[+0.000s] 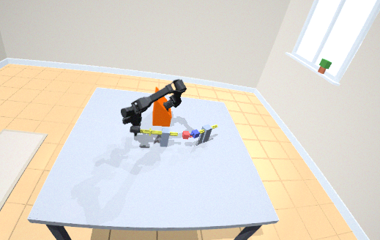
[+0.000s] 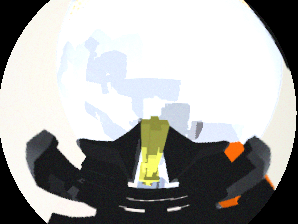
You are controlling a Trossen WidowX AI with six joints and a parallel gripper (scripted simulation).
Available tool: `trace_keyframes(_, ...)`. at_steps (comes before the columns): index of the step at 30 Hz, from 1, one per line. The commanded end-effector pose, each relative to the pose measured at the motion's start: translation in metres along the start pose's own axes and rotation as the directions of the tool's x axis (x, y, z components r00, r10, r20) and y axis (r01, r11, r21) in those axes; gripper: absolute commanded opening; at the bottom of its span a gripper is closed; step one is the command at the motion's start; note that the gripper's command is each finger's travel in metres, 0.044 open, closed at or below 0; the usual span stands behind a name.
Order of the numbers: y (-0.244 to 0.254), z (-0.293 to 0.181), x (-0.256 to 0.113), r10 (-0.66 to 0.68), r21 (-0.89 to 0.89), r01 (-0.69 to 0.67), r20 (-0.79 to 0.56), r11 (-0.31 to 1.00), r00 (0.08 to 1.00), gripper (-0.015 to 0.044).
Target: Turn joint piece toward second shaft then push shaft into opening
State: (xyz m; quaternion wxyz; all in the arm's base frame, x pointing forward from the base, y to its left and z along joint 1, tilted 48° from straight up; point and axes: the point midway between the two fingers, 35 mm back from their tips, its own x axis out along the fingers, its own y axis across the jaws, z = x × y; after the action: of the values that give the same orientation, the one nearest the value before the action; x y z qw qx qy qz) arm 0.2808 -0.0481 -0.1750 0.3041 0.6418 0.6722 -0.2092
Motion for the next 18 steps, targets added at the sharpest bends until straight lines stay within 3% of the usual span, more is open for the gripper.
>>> trace_keyframes(1,0.0,0.0,0.0,0.0,0.0,0.0,0.0,1.0,1.0,0.0067)
trace_keyframes(18,-0.0003,-0.002,0.0009,-0.077,0.002,0.077,-0.002,0.997,0.997,0.0067)
